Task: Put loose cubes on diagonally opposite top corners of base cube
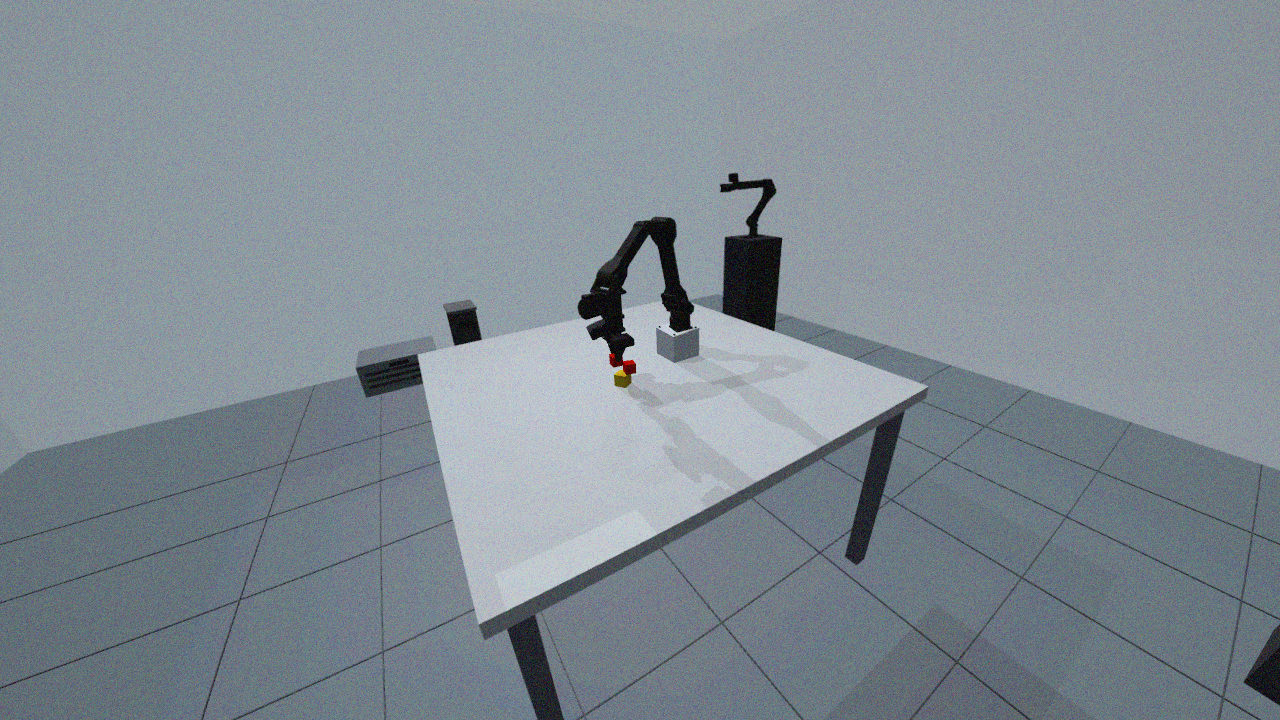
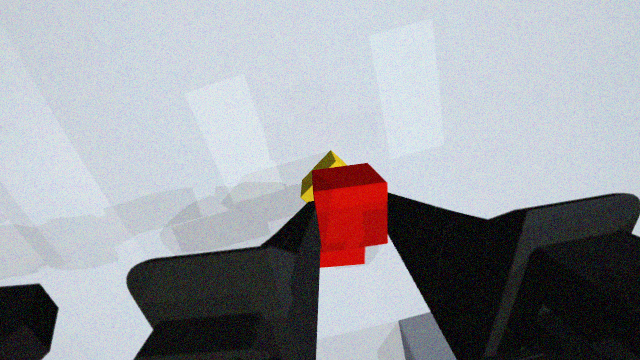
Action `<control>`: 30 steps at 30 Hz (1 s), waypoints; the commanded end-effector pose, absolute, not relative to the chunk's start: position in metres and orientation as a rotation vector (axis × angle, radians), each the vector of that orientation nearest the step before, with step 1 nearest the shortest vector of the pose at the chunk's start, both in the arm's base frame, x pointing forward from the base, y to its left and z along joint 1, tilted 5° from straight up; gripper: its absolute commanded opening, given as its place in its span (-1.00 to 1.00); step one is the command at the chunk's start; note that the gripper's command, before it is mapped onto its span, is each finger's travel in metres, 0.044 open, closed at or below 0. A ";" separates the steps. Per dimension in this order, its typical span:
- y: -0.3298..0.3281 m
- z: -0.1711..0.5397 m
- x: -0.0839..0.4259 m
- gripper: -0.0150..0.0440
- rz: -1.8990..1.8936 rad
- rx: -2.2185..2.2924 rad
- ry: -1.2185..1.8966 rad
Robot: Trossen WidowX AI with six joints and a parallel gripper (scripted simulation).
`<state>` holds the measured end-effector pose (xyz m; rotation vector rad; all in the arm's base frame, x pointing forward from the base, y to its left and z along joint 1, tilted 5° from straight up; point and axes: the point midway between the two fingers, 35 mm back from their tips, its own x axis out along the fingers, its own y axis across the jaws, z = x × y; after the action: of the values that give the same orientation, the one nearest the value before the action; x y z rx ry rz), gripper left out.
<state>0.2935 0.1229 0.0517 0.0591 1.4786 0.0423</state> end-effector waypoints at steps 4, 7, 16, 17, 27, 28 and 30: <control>0.124 0.038 0.295 -0.14 0.037 0.059 1.479; 0.124 0.030 0.296 -0.14 0.038 0.058 1.479; 0.125 0.023 0.297 -0.14 0.038 0.057 1.479; 0.125 0.023 0.297 -0.14 0.038 0.057 1.479; 0.125 0.022 0.297 -0.14 0.040 0.056 1.479; 0.125 0.022 0.297 -0.14 0.040 0.056 1.479; 0.125 0.022 0.297 -0.14 0.040 0.056 1.479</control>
<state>0.2971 0.1250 0.0226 0.0568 1.4808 0.0431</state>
